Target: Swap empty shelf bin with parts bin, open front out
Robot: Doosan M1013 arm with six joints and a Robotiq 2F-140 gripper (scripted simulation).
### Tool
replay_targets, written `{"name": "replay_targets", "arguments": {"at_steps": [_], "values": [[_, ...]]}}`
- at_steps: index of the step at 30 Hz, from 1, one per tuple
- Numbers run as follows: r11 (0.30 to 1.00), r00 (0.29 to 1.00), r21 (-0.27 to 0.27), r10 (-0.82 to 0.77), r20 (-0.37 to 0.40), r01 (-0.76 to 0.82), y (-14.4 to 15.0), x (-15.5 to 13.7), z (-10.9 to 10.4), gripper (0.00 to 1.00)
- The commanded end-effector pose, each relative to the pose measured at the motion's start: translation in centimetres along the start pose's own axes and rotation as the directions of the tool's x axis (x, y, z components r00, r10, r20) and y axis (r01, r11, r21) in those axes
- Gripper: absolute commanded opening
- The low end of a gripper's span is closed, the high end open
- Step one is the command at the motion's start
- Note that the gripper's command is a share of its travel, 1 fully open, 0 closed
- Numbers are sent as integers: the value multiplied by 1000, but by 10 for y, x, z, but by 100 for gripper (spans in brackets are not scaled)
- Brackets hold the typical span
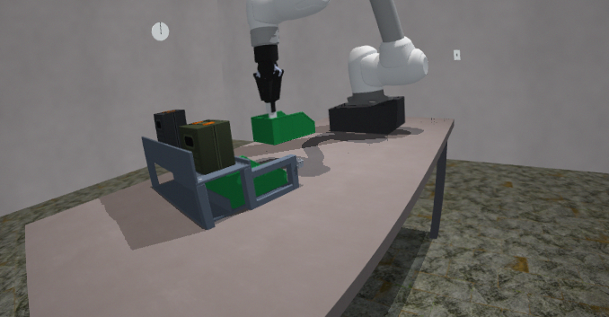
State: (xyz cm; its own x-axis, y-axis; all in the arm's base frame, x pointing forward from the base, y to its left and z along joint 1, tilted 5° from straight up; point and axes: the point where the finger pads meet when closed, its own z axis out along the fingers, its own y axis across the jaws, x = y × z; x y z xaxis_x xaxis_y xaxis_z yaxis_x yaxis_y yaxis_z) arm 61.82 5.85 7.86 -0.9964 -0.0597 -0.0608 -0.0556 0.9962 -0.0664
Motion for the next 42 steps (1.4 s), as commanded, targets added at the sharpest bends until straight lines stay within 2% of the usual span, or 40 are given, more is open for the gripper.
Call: {"name": "replay_targets", "arguments": {"at_steps": [1, 4, 26, 42], "values": [[1000, 1000, -7, -24, 0, 24, -32, 3, 0, 10], [999, 1000, -7, -32, 0, 32, -42, 3, 0, 10], [999, 999, -7, -33, 0, 33, -44, 3, 2, 10], [999, 999, -7, -33, 0, 33, -45, 3, 29, 10]]}}
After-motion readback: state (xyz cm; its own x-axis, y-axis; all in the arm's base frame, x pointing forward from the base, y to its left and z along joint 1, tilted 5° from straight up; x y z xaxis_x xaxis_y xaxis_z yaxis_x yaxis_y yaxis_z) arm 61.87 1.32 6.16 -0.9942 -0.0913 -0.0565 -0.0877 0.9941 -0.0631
